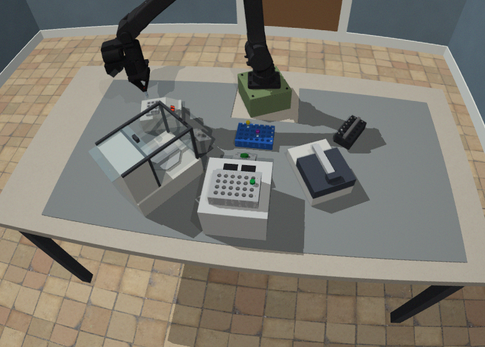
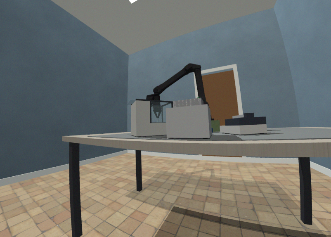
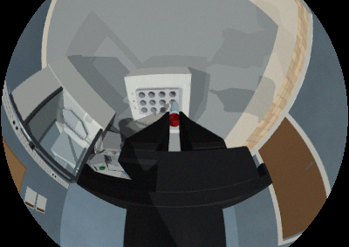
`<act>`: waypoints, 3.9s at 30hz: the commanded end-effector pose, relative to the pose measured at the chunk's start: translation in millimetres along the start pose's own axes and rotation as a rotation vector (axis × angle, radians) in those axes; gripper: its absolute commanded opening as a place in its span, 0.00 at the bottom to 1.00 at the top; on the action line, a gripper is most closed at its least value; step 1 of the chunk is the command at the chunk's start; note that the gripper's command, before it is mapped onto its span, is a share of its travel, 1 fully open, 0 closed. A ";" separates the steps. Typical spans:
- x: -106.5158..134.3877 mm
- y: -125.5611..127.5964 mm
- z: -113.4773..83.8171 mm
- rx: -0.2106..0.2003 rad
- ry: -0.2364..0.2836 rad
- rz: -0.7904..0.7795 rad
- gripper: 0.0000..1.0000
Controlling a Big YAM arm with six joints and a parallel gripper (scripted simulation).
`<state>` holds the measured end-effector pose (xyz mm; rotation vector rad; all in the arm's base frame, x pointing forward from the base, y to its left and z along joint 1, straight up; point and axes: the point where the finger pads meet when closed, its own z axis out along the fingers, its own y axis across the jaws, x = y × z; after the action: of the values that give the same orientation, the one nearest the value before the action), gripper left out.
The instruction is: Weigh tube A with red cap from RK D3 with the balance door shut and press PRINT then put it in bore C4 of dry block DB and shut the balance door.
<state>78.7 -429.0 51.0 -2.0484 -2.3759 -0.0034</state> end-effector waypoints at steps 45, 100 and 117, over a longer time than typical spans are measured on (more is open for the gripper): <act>-28.2 9.9 -26.5 -0.007 -0.083 -0.002 0.09; -28.9 10.4 9.6 -0.006 -0.064 -0.002 0.09; -28.8 10.4 12.1 -0.006 -0.059 -0.003 0.09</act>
<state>82.2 -428.0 27.5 -2.0475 -2.3758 -0.0042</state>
